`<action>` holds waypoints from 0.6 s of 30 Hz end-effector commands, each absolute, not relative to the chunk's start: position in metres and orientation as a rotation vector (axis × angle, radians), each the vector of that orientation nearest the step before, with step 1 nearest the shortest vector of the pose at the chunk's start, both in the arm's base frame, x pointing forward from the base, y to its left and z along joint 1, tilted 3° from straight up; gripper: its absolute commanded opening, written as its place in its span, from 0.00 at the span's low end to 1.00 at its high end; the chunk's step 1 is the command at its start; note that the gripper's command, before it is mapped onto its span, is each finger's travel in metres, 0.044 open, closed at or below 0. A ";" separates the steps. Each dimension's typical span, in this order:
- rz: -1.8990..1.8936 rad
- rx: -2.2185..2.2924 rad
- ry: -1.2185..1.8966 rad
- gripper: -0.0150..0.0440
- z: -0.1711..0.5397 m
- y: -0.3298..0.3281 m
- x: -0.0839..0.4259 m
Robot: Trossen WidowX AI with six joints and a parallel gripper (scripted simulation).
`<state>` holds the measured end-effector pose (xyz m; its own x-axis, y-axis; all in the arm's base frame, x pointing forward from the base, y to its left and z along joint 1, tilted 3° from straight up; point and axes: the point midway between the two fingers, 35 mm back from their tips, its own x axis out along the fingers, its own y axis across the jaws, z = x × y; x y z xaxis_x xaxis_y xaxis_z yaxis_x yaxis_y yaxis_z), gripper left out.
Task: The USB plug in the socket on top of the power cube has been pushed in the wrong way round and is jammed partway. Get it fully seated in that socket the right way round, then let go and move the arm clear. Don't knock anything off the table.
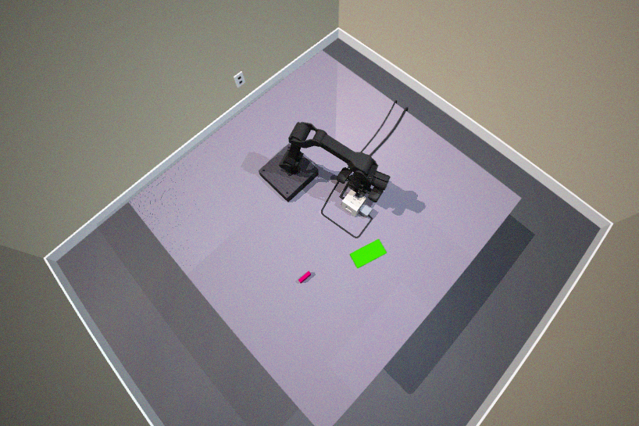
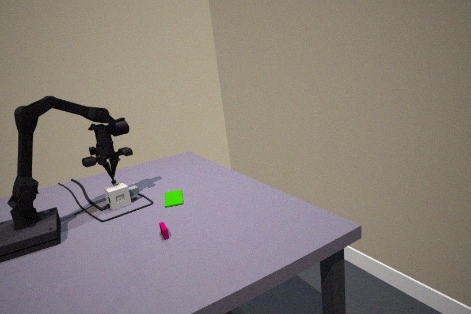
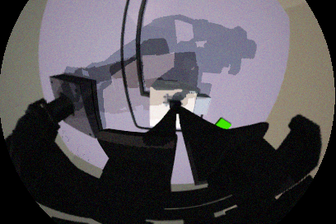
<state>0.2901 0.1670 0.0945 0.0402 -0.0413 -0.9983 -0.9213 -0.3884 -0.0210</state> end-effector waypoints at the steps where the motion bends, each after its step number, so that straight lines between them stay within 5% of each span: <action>1: 1.447 -1.550 1.005 0.25 0.098 0.167 0.290; 18: 1.447 -1.549 1.005 0.25 0.109 0.168 0.290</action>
